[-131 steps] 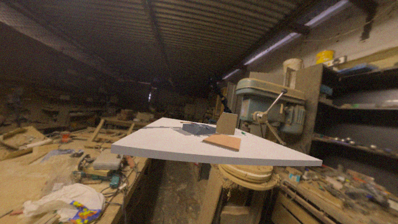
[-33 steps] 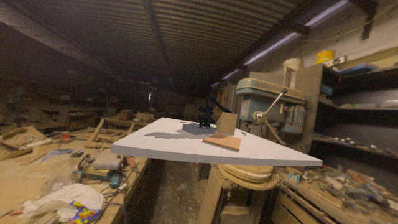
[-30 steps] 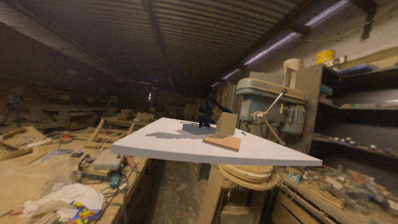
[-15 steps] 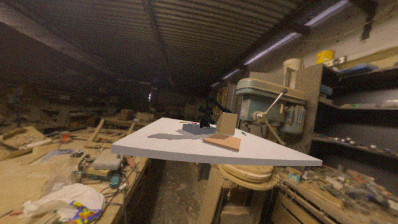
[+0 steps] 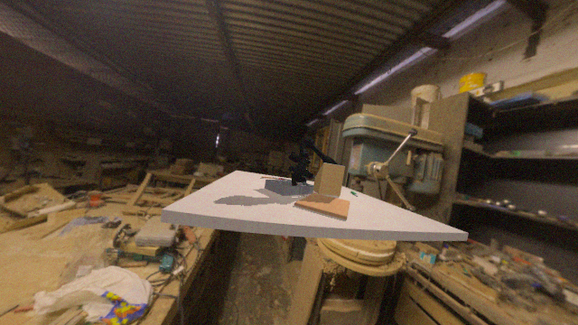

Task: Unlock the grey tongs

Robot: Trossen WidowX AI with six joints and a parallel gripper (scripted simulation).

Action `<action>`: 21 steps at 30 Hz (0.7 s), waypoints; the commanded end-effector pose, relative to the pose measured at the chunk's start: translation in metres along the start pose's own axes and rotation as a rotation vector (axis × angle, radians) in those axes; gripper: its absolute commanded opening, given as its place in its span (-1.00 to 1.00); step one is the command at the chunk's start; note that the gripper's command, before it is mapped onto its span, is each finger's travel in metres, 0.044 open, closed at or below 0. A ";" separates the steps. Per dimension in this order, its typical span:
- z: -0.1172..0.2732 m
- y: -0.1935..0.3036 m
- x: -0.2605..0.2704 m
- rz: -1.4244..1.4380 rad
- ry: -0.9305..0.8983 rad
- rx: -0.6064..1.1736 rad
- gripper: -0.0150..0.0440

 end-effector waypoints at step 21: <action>0.049 -0.003 -0.039 -0.039 -0.016 0.009 -1.00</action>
Point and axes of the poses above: the point midway between the two fingers, 35 mm back from their tips, its own z axis back along the fingers, its own x axis across the jaws, y = z × x, the point moved 3 cm from there along z, back along the fingers, and after that the axes turned 6 degrees about -z, right-handed, at the moved point
